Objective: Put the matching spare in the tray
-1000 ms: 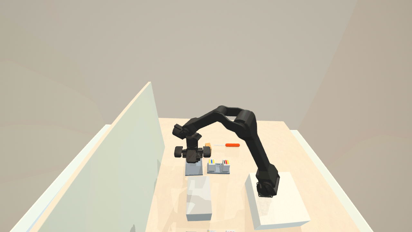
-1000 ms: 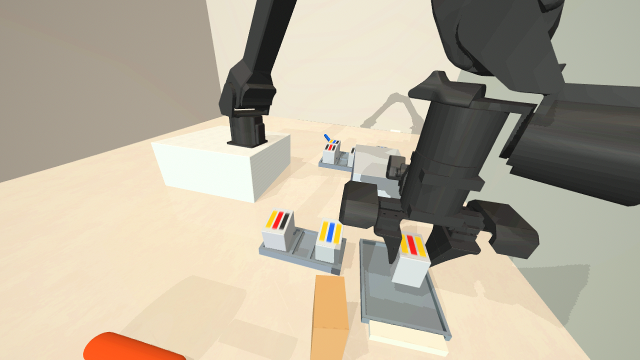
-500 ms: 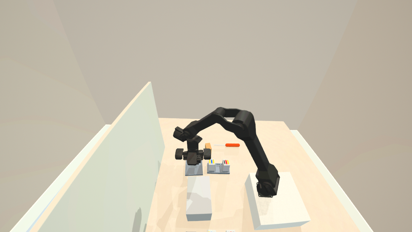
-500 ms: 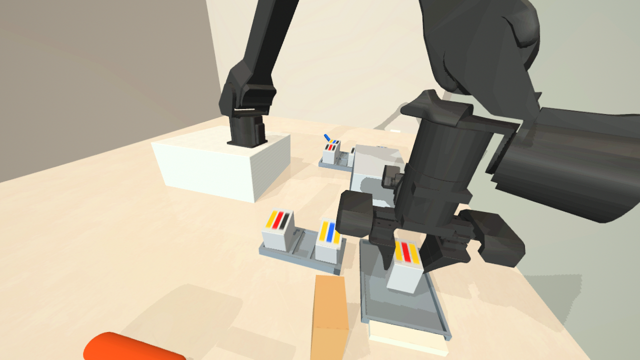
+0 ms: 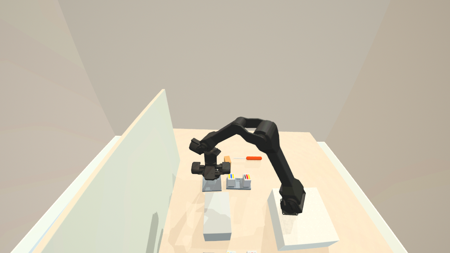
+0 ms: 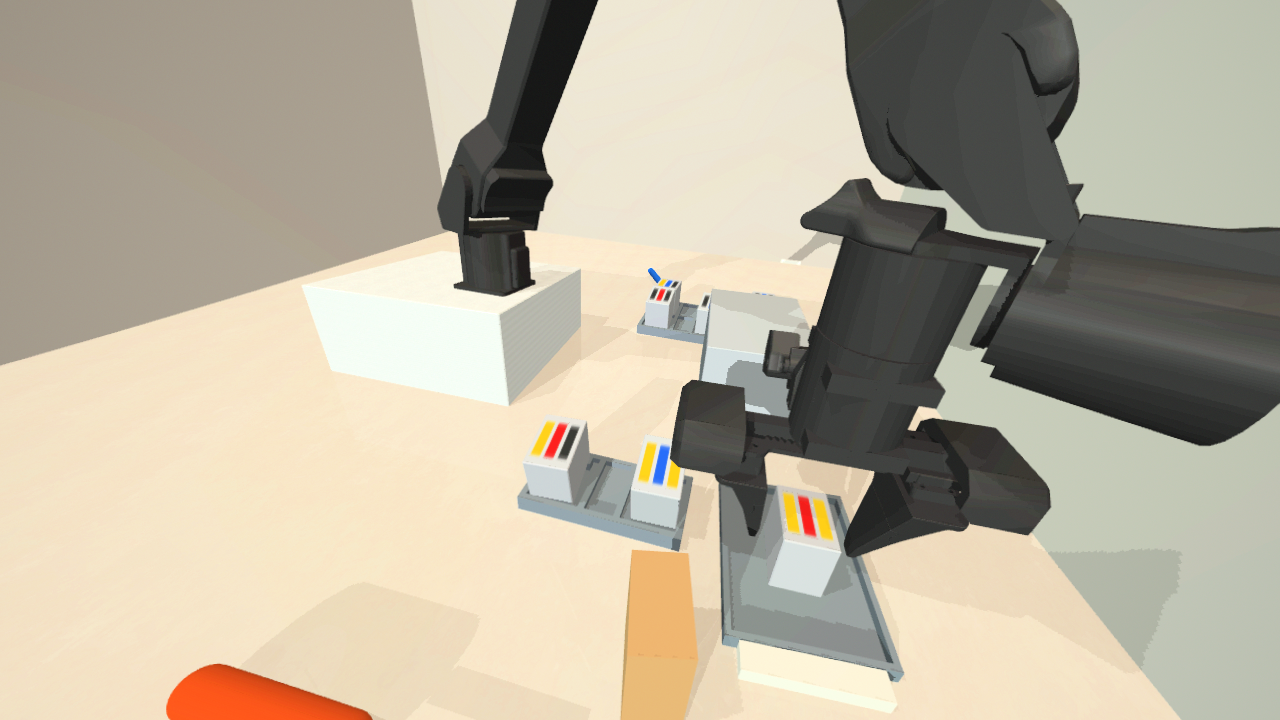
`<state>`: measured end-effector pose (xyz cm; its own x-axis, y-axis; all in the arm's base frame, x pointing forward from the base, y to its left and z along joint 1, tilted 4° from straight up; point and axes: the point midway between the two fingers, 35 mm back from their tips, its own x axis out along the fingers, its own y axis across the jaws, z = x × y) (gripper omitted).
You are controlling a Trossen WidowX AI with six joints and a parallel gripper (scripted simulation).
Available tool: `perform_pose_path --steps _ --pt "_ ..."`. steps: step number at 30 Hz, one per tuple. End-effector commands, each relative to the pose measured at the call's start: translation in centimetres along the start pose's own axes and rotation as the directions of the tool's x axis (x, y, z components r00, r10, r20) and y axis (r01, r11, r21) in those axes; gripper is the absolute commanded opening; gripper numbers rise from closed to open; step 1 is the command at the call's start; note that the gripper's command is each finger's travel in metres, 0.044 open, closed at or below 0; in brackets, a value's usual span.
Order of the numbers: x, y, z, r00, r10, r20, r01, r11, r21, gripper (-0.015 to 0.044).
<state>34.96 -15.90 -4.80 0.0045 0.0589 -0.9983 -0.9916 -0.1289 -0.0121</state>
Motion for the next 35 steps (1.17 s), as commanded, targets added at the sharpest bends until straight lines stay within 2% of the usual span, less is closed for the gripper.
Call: perform_pose_path --steps 1,2,5,9,12,35 --pt "0.0 0.0 0.0 1.000 -0.001 0.000 0.001 1.000 0.000 0.0420" --pt "0.0 0.0 0.0 1.000 -0.001 0.000 0.001 1.000 0.000 0.0440" --pt "-1.2 -0.2 -0.1 1.000 -0.001 -0.001 0.001 1.000 0.000 0.0440" --pt "-8.1 -0.2 -0.2 1.000 0.000 -0.003 0.000 1.000 0.002 0.0440" --pt "-10.7 0.0 0.0 1.000 0.000 -0.004 0.000 1.000 0.003 0.0440" --pt "-10.5 -0.3 -0.1 1.000 -0.018 -0.011 0.018 1.000 0.005 0.0440"
